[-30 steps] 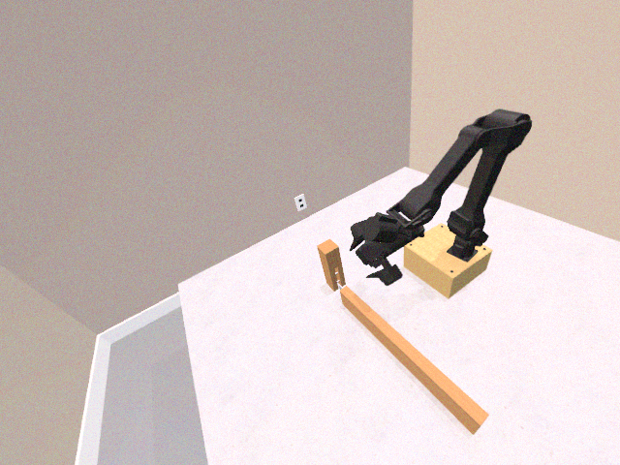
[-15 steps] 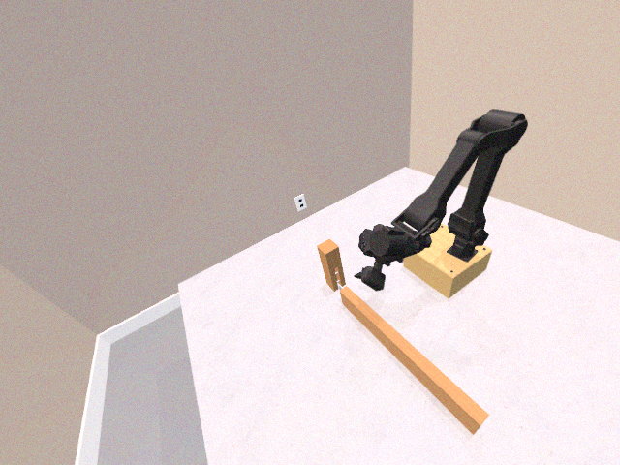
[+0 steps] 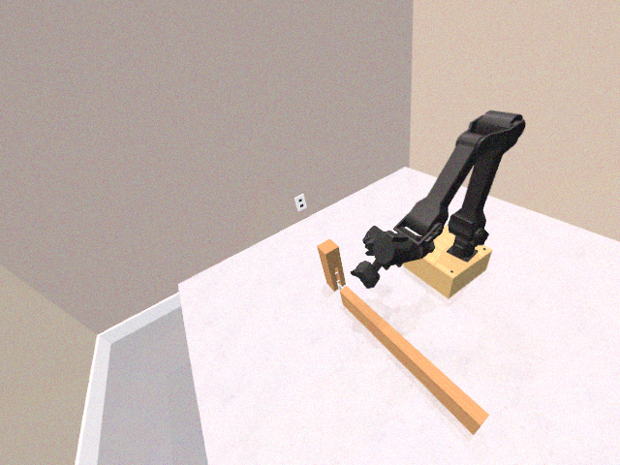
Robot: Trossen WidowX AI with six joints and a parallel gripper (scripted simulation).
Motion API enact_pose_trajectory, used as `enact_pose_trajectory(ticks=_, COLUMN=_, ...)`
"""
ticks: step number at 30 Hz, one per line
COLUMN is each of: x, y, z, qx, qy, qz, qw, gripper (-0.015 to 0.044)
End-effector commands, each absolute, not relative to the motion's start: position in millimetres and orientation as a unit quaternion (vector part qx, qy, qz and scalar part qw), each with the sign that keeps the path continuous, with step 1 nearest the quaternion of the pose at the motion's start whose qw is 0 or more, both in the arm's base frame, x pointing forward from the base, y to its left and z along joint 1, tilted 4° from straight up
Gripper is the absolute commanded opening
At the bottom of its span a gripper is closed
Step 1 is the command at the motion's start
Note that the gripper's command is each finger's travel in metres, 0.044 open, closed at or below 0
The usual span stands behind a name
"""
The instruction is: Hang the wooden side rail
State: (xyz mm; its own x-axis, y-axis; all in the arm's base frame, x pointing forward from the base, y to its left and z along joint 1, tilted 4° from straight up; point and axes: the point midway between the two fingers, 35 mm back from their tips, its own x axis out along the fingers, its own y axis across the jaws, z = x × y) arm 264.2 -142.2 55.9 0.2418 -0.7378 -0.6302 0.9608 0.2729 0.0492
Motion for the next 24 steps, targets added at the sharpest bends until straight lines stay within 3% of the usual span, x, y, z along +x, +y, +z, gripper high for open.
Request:
enact_pose_trajectory(ticks=1, x=264.0, y=-142.6, z=56.1, qx=0.221, qy=0.249, qz=-0.564, qw=0.756, gripper=0.044)
enact_pose_trajectory(ticks=12, x=264.6, y=-142.6, z=56.0, qx=0.218, qy=0.254, qz=-0.562, qw=0.756, gripper=0.044)
enact_pose_trajectory(ticks=24, x=296.9, y=-135.7, z=51.5, qx=-0.035, qy=0.536, qz=-0.344, qw=0.77, gripper=0.044)
